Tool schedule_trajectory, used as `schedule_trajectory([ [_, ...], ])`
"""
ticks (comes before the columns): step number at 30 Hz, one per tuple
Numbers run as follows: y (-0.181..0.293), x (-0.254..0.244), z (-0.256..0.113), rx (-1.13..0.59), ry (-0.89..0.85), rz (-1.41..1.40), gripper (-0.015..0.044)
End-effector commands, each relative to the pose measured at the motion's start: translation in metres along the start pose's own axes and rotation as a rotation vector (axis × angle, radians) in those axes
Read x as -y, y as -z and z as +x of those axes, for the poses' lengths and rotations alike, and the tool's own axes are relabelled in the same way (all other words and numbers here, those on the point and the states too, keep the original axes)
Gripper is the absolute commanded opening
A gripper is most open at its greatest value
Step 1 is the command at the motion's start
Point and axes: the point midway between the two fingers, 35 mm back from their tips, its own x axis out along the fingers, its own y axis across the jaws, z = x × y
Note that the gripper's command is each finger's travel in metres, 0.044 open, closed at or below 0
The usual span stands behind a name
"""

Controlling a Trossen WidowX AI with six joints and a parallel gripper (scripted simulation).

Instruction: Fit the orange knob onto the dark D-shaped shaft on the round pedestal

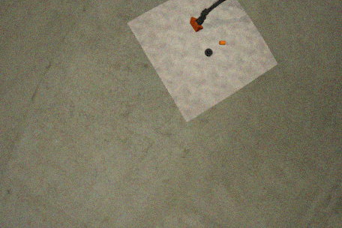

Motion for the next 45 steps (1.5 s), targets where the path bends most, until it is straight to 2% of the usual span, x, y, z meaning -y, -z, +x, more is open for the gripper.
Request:
schedule_trajectory([
  [1, -0.002, 0.002, 0.001, 0.003, 0.001, -0.007, 0.0426],
  [4, -0.030, 0.022, 0.010, 0.054, 0.011, -0.050, 0.0440],
  [11, -0.098, 0.057, 0.030, 0.236, -0.017, 0.153, 0.0440],
  [14, -0.151, 0.076, 0.036, 0.357, -0.081, 0.299, 0.0440],
  [21, -0.233, 0.095, 0.034, 0.501, -0.229, 0.492, 0.0440],
  [33, -0.371, 0.096, -0.006, 0.612, -0.566, 0.728, 0.0440],
  [45, -0.488, 0.057, -0.076, 0.503, -0.941, 0.895, 0.0440],
])
